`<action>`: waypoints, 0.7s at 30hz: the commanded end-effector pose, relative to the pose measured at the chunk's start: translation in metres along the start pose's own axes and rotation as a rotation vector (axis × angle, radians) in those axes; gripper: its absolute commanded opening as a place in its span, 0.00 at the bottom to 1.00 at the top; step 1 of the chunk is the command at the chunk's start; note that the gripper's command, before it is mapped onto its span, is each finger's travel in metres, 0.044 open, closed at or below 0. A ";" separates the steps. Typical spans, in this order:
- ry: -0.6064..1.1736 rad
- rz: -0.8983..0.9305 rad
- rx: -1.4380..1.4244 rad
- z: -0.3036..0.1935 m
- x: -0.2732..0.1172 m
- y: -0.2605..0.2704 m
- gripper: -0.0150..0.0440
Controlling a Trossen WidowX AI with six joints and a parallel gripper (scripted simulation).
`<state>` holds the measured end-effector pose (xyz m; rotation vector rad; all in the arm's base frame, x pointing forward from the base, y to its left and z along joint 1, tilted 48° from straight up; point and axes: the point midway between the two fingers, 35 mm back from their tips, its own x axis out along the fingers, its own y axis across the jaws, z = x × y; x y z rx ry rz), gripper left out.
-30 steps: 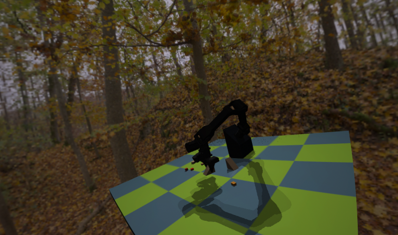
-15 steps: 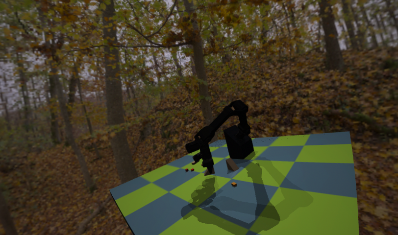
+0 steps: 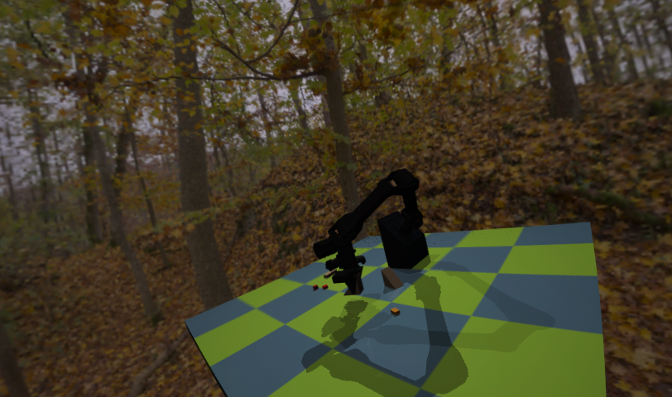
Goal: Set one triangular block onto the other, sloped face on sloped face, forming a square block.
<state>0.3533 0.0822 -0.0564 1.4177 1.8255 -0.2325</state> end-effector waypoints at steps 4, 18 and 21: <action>-0.003 -0.001 0.189 0.000 0.000 -0.001 0.25; -0.003 -0.001 0.399 0.000 0.000 -0.001 0.25; -0.003 -0.001 0.399 0.000 0.000 -0.001 0.25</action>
